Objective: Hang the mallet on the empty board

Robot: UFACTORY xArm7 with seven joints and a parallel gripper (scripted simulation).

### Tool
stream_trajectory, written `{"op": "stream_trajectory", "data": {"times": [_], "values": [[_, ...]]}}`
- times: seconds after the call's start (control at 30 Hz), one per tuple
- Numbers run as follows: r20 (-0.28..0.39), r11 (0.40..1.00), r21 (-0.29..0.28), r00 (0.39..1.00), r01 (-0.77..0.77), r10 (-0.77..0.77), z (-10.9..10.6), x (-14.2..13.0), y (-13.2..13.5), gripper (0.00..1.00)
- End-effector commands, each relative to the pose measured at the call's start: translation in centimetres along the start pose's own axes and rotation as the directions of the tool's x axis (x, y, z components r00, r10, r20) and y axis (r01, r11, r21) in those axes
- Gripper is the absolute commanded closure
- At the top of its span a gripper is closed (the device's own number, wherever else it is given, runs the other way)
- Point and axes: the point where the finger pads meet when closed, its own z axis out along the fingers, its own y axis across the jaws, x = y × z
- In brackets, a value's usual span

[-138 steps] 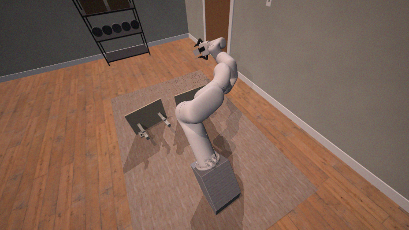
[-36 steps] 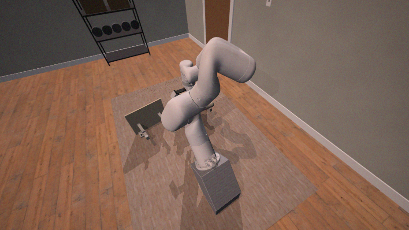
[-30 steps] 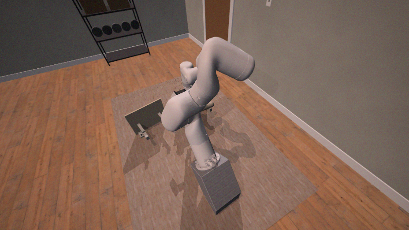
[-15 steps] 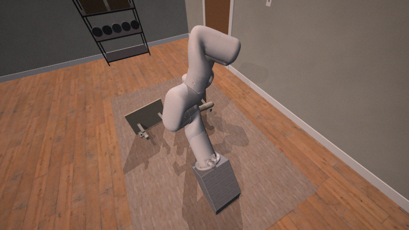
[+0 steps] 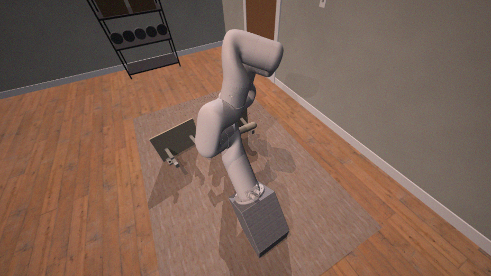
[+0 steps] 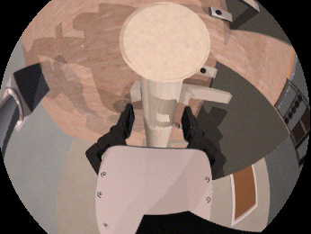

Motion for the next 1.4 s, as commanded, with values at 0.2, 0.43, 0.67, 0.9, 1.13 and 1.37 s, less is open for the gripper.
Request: {"op": "stream_trajectory", "data": {"times": [0.2, 0.43, 0.67, 0.9, 1.13, 1.37], "values": [[0.001, 1.0, -0.001, 1.0, 0.0, 0.0, 0.0, 0.0, 0.1, 1.0], [0.001, 1.0, -0.001, 1.0, 0.0, 0.0, 0.0, 0.0, 0.1, 1.0], [0.001, 1.0, -0.001, 1.0, 0.0, 0.0, 0.0, 0.0, 0.1, 1.0], [0.001, 1.0, -0.001, 1.0, 0.0, 0.0, 0.0, 0.0, 0.1, 1.0], [0.0, 1.0, -0.001, 1.0, 0.0, 0.0, -0.2, 0.0, 0.1, 1.0], [-0.007, 1.0, -0.001, 1.0, -0.002, 0.002, -3.5, 0.0, 0.2, 1.0]]}}
